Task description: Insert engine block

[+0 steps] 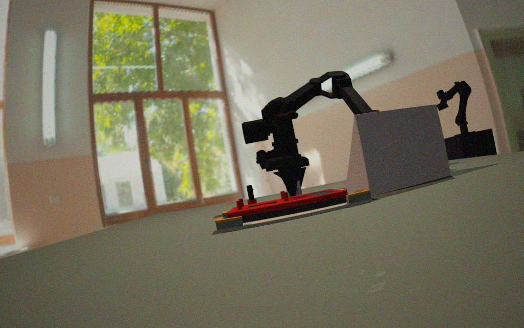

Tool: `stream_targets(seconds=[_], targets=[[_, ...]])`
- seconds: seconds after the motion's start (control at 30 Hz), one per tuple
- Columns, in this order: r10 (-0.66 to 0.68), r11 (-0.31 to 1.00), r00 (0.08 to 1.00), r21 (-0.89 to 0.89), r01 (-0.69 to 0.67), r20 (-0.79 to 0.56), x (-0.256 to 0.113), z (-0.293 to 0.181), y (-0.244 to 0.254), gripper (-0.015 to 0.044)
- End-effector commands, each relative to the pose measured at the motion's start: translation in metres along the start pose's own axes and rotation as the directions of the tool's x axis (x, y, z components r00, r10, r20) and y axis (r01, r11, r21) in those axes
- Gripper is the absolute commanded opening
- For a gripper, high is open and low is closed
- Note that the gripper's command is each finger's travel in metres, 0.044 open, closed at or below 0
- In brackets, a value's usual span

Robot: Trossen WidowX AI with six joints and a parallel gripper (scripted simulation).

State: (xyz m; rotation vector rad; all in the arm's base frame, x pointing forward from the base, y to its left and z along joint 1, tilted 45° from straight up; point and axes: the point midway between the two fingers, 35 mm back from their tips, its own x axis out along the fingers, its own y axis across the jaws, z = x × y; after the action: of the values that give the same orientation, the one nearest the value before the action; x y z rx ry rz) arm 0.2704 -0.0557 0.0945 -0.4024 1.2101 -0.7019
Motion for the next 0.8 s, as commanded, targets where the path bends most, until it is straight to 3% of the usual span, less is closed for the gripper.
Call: stream_targets(seconds=[0.0,0.07,0.77], targets=[[-0.005,1.0,1.0,-0.006,0.005,0.003,0.0,0.001,0.0,0.0052],[-0.002,1.0,1.0,-0.009,0.003,0.003,-0.004,0.001,0.001,0.0],[0.015,0.999,1.0,-0.049,-0.015,0.006,-0.069,0.007,0.01,0.0]])
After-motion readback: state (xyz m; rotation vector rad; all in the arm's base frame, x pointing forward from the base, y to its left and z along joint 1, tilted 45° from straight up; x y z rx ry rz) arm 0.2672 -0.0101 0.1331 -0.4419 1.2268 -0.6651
